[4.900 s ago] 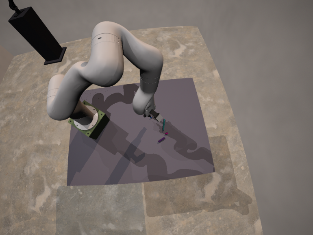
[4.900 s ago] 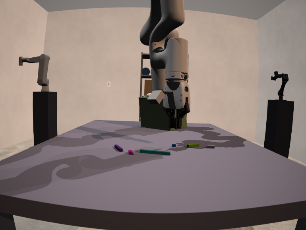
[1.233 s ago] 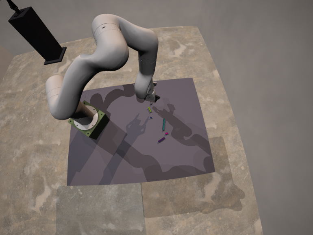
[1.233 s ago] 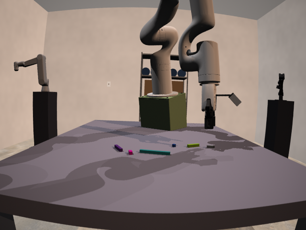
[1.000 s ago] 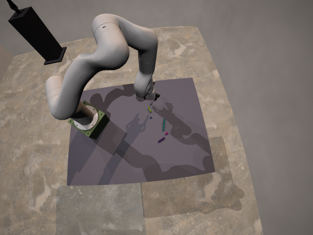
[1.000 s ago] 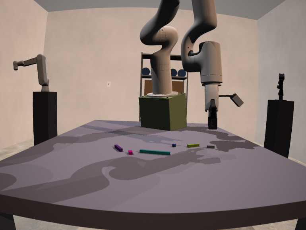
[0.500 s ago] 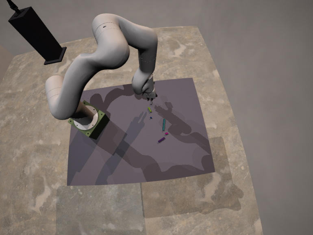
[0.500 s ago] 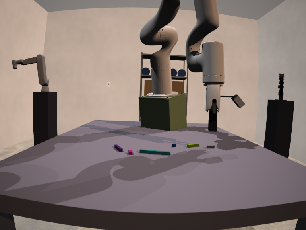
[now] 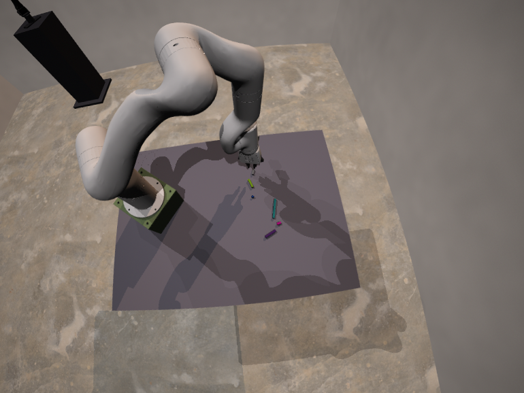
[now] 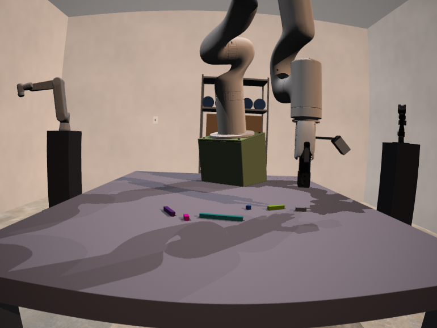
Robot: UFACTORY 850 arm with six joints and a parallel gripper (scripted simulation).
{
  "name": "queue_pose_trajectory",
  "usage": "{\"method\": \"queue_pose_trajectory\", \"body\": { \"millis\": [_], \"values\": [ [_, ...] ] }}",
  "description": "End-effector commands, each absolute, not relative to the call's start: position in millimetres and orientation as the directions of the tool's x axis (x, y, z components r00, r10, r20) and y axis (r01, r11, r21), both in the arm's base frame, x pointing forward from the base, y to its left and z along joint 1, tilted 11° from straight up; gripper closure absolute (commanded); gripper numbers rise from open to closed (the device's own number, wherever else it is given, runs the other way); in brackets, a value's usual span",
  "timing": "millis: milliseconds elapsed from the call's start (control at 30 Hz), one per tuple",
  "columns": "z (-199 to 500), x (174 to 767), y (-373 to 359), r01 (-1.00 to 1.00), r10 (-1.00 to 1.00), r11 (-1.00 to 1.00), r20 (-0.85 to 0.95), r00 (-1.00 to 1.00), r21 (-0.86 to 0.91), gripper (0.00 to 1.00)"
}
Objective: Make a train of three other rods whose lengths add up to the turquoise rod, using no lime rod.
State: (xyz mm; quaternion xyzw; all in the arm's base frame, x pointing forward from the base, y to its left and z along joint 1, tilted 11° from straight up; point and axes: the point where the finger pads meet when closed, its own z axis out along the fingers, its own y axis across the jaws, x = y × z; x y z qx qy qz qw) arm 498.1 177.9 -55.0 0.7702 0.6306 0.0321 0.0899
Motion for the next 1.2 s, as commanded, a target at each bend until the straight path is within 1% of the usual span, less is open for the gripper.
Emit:
{"method": "queue_pose_trajectory", "body": {
  "millis": [0,1167],
  "values": [
    [-54.3,498.9,178.3,0.966,0.977,-0.189,-0.069,0.203,0.174,0.76],
    [-71.0,502.2,176.8,0.967,0.977,-0.189,-0.07,0.203,0.173,0.76]
  ]
}}
